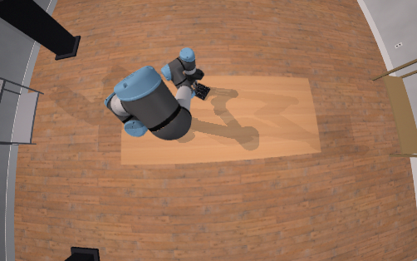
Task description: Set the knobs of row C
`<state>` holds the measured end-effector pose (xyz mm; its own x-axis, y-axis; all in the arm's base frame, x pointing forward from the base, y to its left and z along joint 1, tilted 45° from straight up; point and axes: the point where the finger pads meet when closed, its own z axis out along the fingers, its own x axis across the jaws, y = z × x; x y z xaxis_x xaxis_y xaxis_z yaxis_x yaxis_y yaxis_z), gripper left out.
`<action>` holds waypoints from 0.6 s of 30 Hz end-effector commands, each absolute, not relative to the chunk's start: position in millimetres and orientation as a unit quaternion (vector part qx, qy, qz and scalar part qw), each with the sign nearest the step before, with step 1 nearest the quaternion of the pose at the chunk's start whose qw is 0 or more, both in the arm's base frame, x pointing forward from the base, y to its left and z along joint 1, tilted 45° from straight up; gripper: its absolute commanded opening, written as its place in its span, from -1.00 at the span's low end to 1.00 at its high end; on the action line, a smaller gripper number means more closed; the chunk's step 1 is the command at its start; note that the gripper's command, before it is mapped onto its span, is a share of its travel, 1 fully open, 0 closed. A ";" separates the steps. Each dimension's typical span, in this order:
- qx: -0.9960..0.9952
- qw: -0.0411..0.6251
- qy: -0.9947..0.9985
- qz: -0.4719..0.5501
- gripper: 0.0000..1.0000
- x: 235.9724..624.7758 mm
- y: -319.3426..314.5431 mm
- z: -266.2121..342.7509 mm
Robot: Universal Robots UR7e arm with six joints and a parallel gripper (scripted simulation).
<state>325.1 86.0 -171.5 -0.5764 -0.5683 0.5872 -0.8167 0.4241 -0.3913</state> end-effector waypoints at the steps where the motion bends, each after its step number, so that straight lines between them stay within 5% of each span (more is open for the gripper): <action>1: 0.421 0.185 -0.823 0.333 -0.07 326.2 87.2 -172.0; 18: 0.420 0.187 -0.823 0.333 -0.07 325.1 83.5 -174.7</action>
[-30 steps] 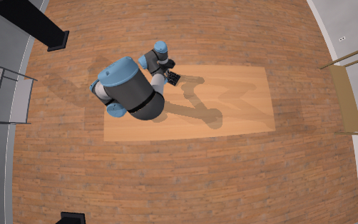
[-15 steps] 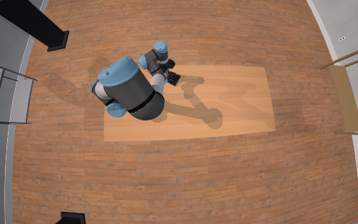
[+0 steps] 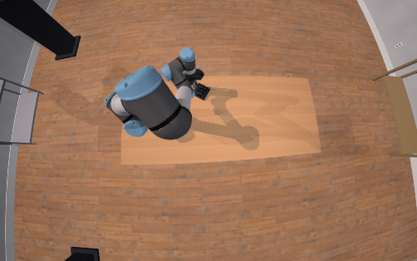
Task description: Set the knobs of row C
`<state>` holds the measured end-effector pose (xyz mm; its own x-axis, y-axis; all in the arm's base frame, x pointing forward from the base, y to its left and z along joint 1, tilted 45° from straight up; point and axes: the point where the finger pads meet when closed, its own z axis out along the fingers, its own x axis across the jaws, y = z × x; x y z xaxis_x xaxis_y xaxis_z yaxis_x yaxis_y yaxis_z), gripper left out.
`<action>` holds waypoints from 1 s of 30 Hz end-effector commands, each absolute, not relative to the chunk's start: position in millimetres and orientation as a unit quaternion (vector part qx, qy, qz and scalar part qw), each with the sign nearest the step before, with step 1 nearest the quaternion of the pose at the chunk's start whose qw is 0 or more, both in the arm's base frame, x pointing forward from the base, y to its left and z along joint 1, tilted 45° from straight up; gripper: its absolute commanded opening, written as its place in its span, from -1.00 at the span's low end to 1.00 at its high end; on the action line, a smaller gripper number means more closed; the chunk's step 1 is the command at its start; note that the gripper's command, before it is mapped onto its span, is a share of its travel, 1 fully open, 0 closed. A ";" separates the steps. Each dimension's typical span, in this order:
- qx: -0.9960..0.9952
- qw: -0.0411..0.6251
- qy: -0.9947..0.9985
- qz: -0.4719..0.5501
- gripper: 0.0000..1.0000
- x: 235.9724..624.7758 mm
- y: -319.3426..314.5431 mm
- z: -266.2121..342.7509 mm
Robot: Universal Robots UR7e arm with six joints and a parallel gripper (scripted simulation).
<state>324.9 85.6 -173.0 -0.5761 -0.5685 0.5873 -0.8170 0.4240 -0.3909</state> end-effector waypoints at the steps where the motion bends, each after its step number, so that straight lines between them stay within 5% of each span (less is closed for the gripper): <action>1: 0.420 0.187 -0.823 0.333 -0.07 324.9 82.9 -175.2; 30: 0.421 0.189 -0.823 0.333 -0.07 322.6 60.9 -197.7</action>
